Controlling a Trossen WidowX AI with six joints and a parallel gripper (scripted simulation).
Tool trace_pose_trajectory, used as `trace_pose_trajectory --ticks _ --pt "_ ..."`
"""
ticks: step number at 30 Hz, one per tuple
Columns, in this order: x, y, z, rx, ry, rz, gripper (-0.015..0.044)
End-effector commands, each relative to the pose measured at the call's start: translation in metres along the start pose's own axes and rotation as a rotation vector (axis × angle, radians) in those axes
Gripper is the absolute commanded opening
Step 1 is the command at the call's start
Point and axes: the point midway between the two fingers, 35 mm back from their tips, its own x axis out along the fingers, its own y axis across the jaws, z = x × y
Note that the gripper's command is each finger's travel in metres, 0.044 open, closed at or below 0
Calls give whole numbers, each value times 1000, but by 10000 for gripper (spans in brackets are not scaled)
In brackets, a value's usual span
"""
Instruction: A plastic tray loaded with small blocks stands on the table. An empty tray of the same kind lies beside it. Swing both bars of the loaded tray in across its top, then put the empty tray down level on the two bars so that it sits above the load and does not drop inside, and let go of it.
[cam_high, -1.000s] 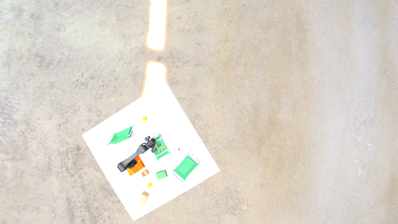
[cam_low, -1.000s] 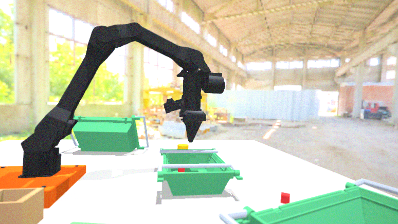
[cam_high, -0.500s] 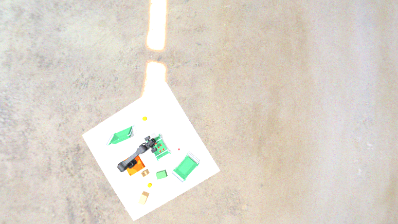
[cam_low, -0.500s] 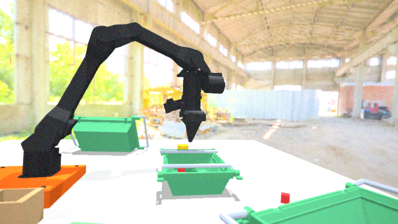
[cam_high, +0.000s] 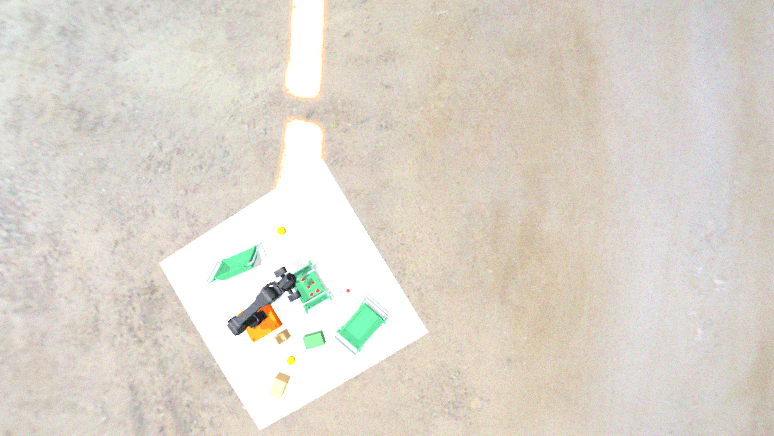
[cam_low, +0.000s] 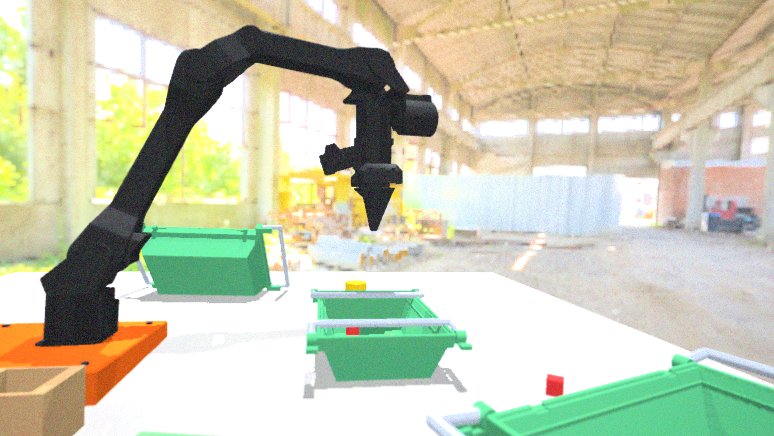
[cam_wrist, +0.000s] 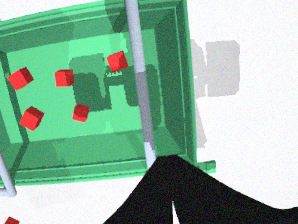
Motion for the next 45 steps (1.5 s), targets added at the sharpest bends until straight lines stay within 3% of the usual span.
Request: trace_pose_trajectory --ticks 1,7,16,26,34,45 --pt "8 -12 7 1 -27 7 0" --pt "-8 -96 50 4 -5 2 0" --pt "-30 -199 165 54 -4 -31 0" --pt "-59 -251 312 106 -48 -78 0" --pt "-56 -253 315 107 -49 -76 0" --pt "-15 -257 317 106 -51 -48 0"
